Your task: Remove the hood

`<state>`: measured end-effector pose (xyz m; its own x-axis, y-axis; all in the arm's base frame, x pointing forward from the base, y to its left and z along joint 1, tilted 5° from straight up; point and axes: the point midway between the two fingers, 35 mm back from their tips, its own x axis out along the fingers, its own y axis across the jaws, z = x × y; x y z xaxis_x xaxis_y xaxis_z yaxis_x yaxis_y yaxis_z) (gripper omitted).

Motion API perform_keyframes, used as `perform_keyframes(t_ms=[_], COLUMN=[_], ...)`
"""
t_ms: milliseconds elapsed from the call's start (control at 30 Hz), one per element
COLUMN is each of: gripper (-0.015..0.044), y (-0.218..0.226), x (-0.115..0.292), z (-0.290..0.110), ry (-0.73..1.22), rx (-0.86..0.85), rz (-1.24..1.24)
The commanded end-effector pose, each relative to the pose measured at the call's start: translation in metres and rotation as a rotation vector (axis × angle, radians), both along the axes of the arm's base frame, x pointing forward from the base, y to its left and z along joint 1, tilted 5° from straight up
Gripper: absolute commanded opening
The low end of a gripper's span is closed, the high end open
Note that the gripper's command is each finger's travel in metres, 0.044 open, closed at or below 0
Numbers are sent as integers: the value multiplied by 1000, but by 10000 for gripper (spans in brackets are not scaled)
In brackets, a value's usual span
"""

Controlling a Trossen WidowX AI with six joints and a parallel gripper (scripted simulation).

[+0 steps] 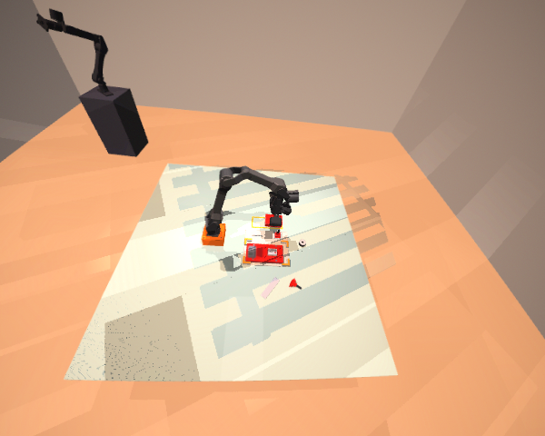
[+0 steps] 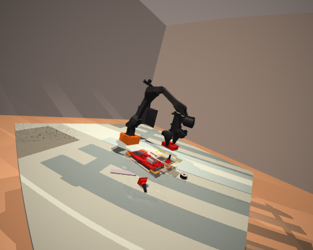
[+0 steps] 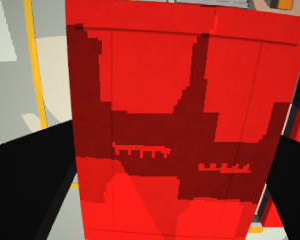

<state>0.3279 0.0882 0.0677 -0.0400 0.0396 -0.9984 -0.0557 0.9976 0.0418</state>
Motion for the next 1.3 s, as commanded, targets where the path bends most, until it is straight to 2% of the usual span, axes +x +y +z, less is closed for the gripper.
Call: perform_keyframes(t_ms=[0,300,1267], gripper=[0,0,0], y=[23,65,68], x=[-9,-30,-29], z=[5,8,-14], ry=[-3,0,0], rx=[8,13,14], rz=[-4,-3,-3])
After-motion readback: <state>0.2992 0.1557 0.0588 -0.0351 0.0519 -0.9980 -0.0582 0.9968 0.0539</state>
